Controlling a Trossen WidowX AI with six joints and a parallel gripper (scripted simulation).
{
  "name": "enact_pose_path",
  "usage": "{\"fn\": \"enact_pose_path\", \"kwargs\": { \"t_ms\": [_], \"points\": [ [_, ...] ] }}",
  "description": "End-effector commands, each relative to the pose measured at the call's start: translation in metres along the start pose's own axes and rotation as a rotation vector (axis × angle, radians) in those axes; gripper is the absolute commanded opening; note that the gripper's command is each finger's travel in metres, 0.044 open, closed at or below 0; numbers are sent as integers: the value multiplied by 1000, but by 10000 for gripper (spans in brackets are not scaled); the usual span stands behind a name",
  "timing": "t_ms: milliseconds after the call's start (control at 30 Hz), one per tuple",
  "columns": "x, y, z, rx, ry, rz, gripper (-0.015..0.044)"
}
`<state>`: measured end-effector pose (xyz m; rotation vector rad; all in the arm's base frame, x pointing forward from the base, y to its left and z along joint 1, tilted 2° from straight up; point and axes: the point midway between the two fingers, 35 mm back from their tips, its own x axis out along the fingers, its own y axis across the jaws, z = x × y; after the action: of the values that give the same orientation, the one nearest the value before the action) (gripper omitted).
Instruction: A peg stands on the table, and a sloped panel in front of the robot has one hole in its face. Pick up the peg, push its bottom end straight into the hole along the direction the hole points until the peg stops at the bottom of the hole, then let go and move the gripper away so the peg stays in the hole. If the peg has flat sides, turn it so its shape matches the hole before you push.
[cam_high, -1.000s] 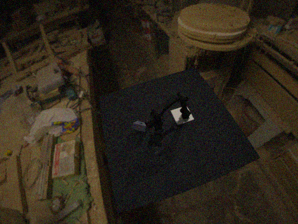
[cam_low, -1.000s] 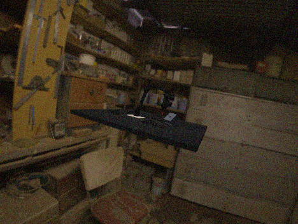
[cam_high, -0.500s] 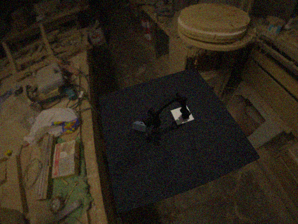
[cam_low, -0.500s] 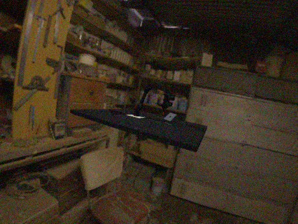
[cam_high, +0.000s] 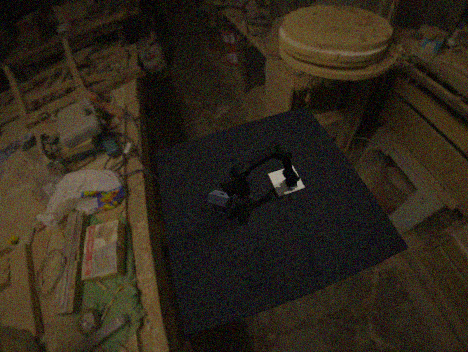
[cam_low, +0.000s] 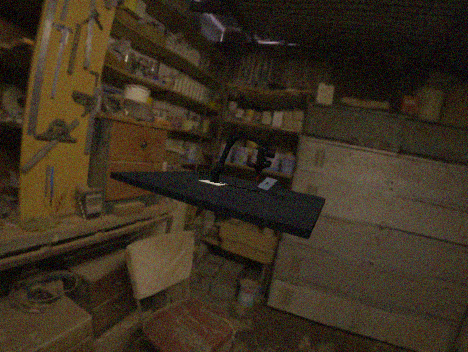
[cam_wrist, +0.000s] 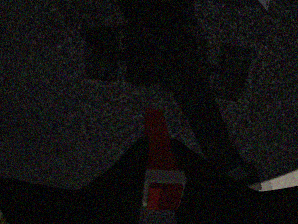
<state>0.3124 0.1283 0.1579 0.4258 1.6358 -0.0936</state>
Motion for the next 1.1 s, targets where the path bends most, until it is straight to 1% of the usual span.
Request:
{"fn": "enact_pose_path", "kwargs": {
  "t_ms": [0,1067],
  "points": [
    [-4,0,4,-1,-1,23,0],
    [-16,-22,35,25,24,154,0]
  ]
}}
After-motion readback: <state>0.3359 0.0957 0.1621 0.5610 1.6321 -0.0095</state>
